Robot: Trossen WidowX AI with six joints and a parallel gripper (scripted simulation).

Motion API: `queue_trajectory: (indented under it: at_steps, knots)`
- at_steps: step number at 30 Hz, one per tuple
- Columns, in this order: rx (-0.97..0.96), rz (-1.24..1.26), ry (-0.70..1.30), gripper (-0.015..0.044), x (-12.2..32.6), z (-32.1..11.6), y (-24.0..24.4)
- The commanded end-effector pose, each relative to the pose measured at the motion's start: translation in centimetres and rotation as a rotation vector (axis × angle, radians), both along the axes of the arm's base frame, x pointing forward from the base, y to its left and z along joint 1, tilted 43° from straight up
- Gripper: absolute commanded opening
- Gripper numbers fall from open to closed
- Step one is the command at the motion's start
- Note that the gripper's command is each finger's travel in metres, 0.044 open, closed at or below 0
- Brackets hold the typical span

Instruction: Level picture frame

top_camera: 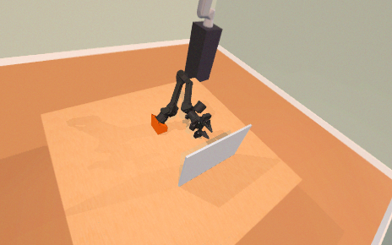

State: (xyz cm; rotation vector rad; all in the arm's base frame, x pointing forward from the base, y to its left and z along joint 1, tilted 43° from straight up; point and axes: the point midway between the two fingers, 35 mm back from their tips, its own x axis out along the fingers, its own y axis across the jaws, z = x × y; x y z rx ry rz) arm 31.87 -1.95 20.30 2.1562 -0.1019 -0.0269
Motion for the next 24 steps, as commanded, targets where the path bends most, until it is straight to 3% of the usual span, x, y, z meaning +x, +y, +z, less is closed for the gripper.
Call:
queue_trajectory:
  at_steps: [1,24]
  knots:
    - [0.004,0.005,0.003,0.0260,2.44,-0.60,-0.16]
    - [0.004,0.005,0.003,0.0260,3.26,-0.69,-0.23]
